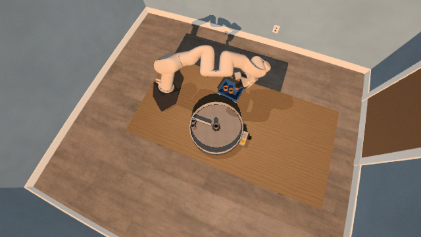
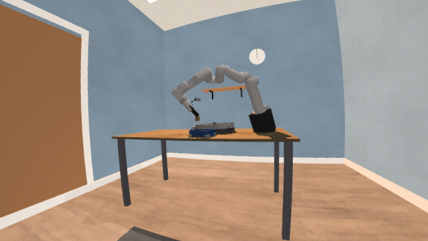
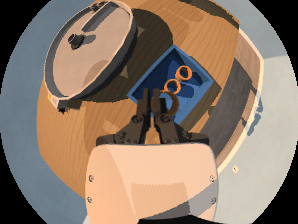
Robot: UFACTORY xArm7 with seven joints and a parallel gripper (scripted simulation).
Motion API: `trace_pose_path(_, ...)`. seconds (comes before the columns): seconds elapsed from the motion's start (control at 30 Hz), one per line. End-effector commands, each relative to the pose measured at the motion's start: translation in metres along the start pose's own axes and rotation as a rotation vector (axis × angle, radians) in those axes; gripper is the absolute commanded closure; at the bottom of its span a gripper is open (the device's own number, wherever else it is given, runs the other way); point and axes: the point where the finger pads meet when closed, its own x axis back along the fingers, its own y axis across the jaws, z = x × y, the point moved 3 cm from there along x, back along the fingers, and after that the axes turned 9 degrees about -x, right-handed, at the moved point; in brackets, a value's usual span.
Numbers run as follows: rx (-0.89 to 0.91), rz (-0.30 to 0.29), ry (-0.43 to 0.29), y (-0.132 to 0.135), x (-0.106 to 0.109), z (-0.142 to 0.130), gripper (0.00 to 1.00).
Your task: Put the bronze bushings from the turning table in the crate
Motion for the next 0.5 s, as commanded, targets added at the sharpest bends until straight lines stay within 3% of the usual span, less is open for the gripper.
trace_pose_path(0.0, -0.001, 0.0, -0.004, -0.0002, 0.0021, 0.0001, 1.0)
trace_pose_path(0.47, -0.001, 0.0, -0.004, 0.0011, 0.0028, -0.0006, 1.0)
